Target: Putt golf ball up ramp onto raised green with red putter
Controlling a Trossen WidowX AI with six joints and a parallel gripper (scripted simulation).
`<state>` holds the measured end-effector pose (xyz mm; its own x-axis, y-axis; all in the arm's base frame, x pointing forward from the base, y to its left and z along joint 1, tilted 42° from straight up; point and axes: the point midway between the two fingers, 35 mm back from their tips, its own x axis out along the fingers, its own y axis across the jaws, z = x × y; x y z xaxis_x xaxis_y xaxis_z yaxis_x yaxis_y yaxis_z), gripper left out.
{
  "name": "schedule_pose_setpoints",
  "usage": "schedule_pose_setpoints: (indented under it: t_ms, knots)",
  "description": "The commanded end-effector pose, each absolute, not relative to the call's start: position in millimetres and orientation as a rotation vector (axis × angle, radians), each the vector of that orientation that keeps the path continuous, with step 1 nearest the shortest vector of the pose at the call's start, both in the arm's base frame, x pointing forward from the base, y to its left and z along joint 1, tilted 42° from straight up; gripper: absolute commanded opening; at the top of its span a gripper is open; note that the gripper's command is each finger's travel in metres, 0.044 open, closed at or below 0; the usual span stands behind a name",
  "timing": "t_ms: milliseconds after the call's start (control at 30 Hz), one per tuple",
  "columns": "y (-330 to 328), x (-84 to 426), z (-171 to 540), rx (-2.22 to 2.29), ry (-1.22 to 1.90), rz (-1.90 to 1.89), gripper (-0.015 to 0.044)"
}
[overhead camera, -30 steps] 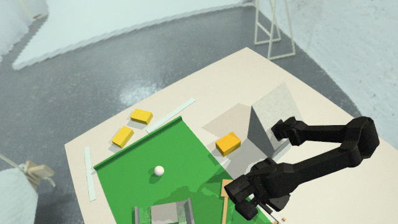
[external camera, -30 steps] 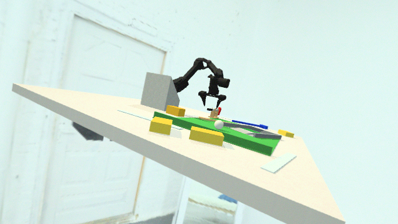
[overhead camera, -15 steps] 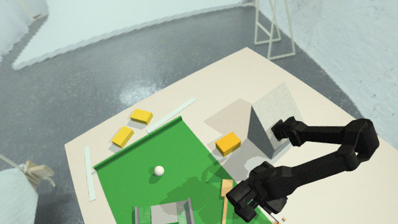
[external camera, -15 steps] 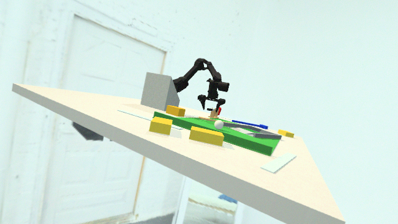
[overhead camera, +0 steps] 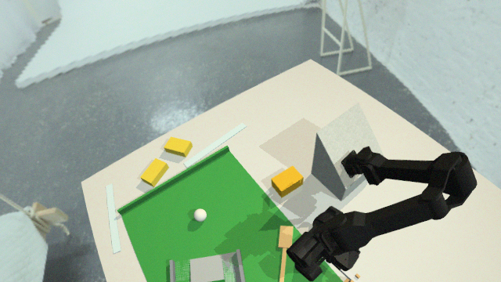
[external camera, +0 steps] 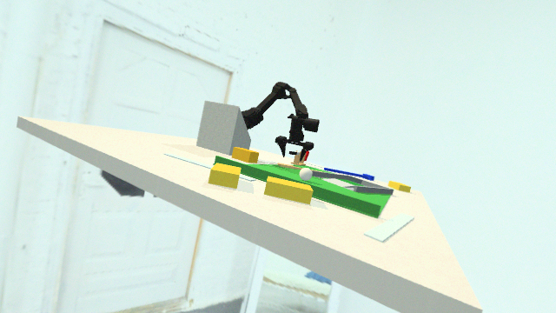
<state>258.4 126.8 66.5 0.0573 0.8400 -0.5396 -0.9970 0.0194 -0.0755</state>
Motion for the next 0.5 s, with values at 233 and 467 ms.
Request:
schedule_pose_setpoints:
  t_ms: [233, 467]
  knots:
    - [126.6, 258.5, 66.7, -0.499, 0.393, 1.483, 0.0204]
    - [126.6, 258.5, 66.7, -0.499, 0.393, 1.483, 0.0059]
